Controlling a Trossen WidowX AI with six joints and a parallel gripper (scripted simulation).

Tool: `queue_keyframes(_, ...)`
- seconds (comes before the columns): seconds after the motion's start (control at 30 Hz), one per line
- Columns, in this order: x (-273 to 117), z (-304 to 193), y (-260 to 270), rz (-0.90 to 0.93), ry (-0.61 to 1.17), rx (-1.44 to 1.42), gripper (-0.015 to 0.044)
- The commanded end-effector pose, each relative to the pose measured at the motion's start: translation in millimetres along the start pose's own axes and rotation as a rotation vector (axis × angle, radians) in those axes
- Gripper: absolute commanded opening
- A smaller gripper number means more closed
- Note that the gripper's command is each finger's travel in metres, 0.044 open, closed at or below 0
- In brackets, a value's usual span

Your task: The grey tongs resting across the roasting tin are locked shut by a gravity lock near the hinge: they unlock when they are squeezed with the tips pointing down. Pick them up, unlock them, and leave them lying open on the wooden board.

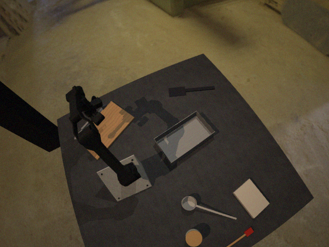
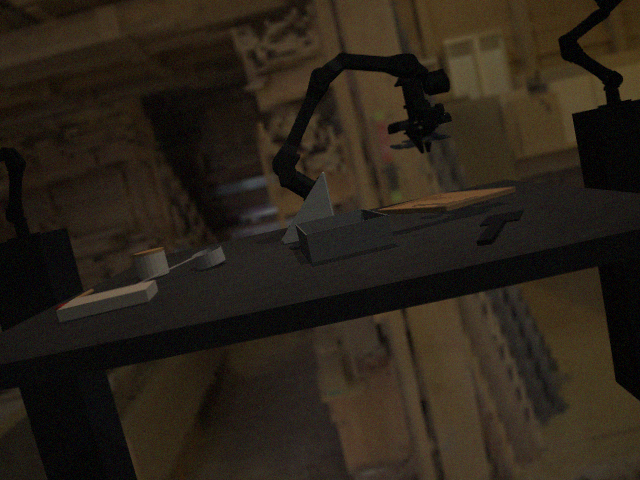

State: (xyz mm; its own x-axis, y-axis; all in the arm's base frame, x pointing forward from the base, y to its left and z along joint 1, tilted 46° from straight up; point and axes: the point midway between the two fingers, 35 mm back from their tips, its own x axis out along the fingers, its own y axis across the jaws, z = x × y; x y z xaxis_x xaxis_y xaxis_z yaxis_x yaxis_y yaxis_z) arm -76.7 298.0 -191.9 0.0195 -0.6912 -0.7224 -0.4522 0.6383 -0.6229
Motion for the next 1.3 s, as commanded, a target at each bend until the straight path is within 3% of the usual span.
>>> queue_keyframes(0.0,4,-1,1,0.003,0.008,-0.003,-0.0150)
queue_keyframes(1.27,67,-1,5,0.003,0.009,-0.004,-0.0150)
